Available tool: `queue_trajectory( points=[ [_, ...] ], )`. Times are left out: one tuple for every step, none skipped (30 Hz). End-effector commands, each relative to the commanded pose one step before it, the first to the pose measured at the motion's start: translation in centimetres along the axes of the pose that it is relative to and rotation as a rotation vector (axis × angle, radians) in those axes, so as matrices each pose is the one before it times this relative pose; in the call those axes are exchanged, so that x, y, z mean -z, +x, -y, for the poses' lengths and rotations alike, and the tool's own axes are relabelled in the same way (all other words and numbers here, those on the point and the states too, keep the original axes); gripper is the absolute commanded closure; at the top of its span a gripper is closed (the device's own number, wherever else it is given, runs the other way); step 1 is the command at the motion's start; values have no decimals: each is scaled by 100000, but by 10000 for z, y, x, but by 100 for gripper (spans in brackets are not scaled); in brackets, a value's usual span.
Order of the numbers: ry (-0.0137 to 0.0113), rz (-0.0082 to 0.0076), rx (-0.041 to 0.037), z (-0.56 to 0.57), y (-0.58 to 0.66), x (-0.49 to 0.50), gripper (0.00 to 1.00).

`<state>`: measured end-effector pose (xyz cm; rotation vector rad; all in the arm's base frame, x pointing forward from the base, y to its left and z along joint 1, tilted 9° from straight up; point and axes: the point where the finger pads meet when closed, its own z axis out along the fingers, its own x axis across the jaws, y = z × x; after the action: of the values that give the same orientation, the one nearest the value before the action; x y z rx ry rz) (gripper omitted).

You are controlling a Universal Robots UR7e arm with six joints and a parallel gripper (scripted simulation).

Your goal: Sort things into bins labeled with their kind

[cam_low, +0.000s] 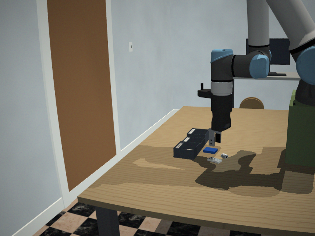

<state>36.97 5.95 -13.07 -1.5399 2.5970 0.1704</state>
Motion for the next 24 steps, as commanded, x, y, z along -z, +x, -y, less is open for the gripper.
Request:
queue_trajectory(
  points=[
    [107,43,52,249,-153,281,21],
    [3,-10,-34,82,37,0,21],
    [-1,2,8,-19,-9,0,21],
    [-1,1,2,-9,-2,-1,21],
    [0,0,-1,0,1,0,21],
    [-2,8,25,-71,-37,-3958,21],
    [0,0,0,0,0,0,21],
    [0,0,0,0,0,0,21],
    [-1,0,0,-13,1,-3975,21],
    [-1,0,0,-10,1,-3972,21],
    [2,1,0,-38,21,-4076,21],
    [0,0,0,-23,10,-3997,21],
    [0,0,0,-22,11,-3998,21],
    [0,0,0,-15,8,-3998,21],
    [0,0,0,-3,4,-3998,21],
    [0,0,0,12,-1,-3999,21],
    [0,0,0,28,-6,-3999,21],
    [0,0,0,43,-11,-3999,21],
    [0,0,0,56,-16,-3999,21],
    [0,0,0,66,-20,-3999,21],
    [0,0,0,75,-23,-2999,21],
    [0,0,0,83,-25,-1,21],
    [-3,-1,0,116,-47,73,21],
    [0,0,0,0,0,0,21]
  ],
)
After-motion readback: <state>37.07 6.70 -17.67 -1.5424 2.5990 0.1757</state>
